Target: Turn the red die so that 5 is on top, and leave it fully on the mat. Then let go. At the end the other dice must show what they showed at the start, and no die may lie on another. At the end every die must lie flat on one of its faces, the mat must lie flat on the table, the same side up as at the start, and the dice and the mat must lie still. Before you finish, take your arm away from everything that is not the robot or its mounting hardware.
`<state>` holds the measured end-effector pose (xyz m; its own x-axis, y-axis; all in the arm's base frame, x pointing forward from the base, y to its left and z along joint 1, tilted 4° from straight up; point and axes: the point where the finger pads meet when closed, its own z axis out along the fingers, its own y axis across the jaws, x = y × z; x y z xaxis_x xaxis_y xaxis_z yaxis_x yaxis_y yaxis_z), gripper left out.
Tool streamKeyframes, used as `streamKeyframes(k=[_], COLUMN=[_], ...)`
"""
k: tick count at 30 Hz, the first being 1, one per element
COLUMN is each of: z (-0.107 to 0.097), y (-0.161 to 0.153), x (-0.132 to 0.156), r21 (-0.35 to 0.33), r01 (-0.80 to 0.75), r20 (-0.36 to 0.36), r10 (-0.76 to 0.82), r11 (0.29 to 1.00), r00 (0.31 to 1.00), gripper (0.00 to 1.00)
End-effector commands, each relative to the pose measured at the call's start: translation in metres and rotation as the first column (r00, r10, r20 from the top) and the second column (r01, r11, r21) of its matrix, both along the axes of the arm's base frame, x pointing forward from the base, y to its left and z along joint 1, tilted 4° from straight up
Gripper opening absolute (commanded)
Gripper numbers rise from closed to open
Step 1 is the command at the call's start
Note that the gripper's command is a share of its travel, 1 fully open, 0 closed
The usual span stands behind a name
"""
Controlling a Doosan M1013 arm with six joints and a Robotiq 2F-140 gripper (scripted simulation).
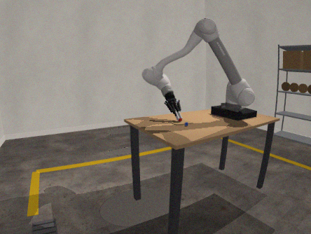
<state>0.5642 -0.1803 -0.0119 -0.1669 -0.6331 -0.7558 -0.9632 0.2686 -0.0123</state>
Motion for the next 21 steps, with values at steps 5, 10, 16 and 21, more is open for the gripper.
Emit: streamKeyframes(k=[5, 10, 16, 21], z=[-0.0009, -0.0028, -0.0045, -0.005], y=[0.0001, 0.0002, 0.0003, 0.0003], x=[0.0001, 0.0001, 0.0002, 0.0002], r21=[0.0, 0.0, 0.0, 0.0], r01=[0.0, 0.0, 0.0, 0.0], r20=[0.0, 0.0, 0.0, 0.0], r10=[0.0, 0.0, 0.0, 0.0], r11=[1.0, 1.0, 1.0, 1.0], r00=[1.0, 1.0, 1.0, 1.0], gripper=[0.09, 0.09, 0.09, 0.09])
